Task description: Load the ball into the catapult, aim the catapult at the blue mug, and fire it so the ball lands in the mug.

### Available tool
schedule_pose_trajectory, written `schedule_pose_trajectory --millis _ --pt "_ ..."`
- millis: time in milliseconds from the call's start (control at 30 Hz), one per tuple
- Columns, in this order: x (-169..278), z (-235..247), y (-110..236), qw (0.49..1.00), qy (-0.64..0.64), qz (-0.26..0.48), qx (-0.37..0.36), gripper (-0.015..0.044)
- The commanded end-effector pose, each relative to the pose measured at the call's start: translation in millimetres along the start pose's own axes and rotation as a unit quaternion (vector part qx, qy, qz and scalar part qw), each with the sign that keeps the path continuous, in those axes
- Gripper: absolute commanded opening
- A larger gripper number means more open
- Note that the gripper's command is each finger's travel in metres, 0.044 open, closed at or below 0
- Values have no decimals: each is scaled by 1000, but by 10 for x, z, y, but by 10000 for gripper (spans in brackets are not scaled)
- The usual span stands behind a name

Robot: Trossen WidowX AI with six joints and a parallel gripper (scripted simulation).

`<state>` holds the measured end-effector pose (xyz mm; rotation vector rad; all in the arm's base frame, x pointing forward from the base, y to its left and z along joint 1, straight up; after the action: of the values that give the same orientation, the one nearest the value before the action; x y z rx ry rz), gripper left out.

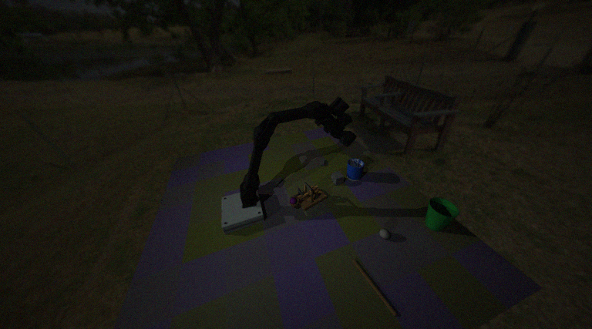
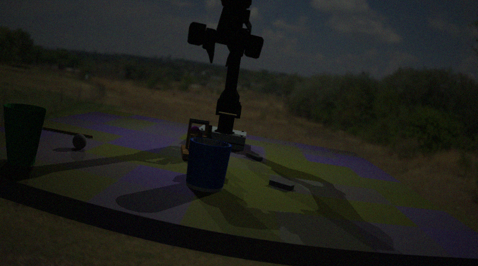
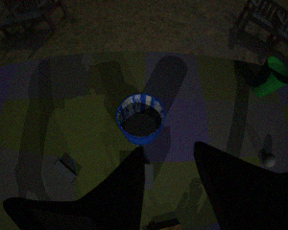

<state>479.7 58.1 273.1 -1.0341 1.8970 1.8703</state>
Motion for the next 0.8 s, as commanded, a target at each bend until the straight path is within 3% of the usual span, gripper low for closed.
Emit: schedule_pose_trajectory --millis 0,67,467,767 --pt "9 7 -6 1000 -2 1 -2 46" --pt "9 7 -6 1000 -2 1 -2 0" --pt "16 12 -6 1000 -1 2 -1 0" --pt "407 236 -7 993 96 66 12 0"
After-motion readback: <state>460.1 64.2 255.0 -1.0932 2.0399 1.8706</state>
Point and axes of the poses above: the point midway between the two fingers, 35 mm back from their tips, its own y axis back along the fingers, its own z axis across the jaws, x = y × z, the point moved 1 cm from there along y, back along the fingers, and after that the axes turned 5 degrees about y, right-handed, at the moved point
